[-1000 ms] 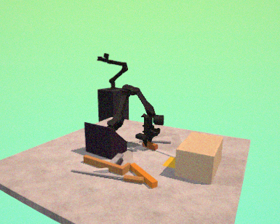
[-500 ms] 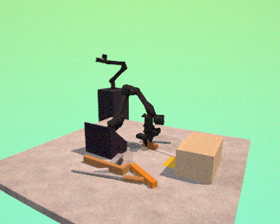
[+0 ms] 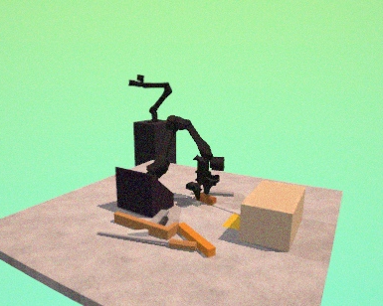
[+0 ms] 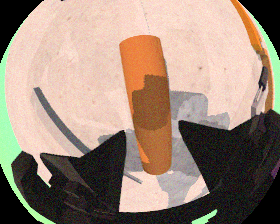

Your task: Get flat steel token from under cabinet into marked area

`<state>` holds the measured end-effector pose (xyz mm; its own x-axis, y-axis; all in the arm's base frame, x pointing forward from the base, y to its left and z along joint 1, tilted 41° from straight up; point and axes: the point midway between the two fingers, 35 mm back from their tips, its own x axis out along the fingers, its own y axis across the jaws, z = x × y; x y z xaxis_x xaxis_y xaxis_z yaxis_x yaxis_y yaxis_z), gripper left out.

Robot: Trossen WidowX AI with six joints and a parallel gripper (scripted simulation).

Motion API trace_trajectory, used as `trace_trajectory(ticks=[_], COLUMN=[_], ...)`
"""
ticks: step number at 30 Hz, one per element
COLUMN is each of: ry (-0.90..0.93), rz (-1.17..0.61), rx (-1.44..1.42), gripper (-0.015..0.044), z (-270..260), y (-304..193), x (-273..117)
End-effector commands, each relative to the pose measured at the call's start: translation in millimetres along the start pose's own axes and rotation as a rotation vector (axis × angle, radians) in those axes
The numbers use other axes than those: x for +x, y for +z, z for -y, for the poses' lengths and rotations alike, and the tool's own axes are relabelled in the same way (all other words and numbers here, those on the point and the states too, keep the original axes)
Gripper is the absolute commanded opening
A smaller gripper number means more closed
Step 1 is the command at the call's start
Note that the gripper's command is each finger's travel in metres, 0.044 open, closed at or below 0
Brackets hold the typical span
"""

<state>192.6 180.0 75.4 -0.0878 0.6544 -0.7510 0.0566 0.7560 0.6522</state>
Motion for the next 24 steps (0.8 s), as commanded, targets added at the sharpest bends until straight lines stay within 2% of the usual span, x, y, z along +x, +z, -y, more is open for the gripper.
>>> trace_trajectory(ticks=[1, 5, 10, 18, 21, 24], ry=[0.005, 0.005, 0.002, 0.002, 0.002, 0.002], rz=[0.001, 0.001, 0.002, 0.002, 0.002, 0.002], rx=[0.0, 0.002, -0.001, -0.001, -0.001, -0.001], gripper=[0.027, 0.027, 0.0139, 0.0085, 0.0006, 0.0], z=[-0.4, -0.5, -0.3, -0.3, -0.3, -0.3], y=[-0.2, -1.4, 0.0, 0.0, 0.0, 0.0], x=[0.7, 3.7, 1.4, 1.4, 1.4, 1.3])
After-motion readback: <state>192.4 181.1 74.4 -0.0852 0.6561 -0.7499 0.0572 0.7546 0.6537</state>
